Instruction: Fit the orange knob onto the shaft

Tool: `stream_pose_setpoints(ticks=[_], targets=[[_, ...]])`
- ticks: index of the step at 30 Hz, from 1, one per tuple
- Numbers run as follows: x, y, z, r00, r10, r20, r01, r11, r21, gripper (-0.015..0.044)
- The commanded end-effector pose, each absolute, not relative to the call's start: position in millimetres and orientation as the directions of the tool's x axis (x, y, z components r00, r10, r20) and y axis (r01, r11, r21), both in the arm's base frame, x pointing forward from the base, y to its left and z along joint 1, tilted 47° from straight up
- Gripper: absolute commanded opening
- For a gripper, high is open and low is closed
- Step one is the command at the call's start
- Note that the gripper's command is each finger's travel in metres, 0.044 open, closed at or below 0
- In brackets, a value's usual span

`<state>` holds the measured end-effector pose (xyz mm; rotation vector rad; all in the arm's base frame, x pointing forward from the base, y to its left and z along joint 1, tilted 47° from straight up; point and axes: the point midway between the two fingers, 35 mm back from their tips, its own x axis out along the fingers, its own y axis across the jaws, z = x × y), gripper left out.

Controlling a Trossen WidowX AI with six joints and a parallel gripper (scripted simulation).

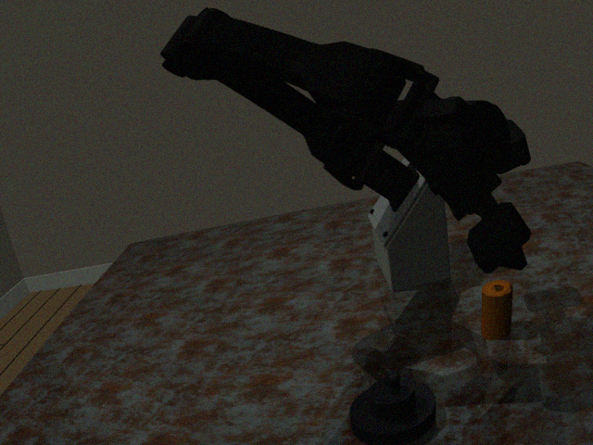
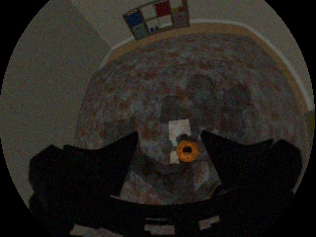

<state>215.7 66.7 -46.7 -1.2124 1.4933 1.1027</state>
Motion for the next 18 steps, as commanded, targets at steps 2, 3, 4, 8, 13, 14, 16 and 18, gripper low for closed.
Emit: stream_pose_setpoints(ticks=[2,3,4,8,13,14,16,18], targets=[[221.0,74.0,-31.9,-0.040,-0.572,-0.820,-0.995,0.098,-0.020,0.0440],[224.2,78.1,-26.6,0.008,-0.638,-0.770,-0.996,0.067,-0.066,0.0440],[227.2,82.6,-21.8,0.054,-0.686,-0.726,-0.994,0.034,-0.106,0.0440],[229.8,86.8,-17.8,0.095,-0.719,-0.689,-0.990,0.003,-0.139,0.0440],[229.8,86.8,-17.8,0.095,-0.719,-0.689,-0.990,0.003,-0.139,0.0440],[229.8,86.8,-17.8,0.095,-0.719,-0.689,-0.990,0.003,-0.139,0.0440],[229.8,86.8,-17.8,0.095,-0.719,-0.689,-0.989,0.013,-0.150,0.0440],[229.8,86.8,-17.9,0.095,-0.719,-0.689,-0.968,0.096,-0.234,0.0440]])
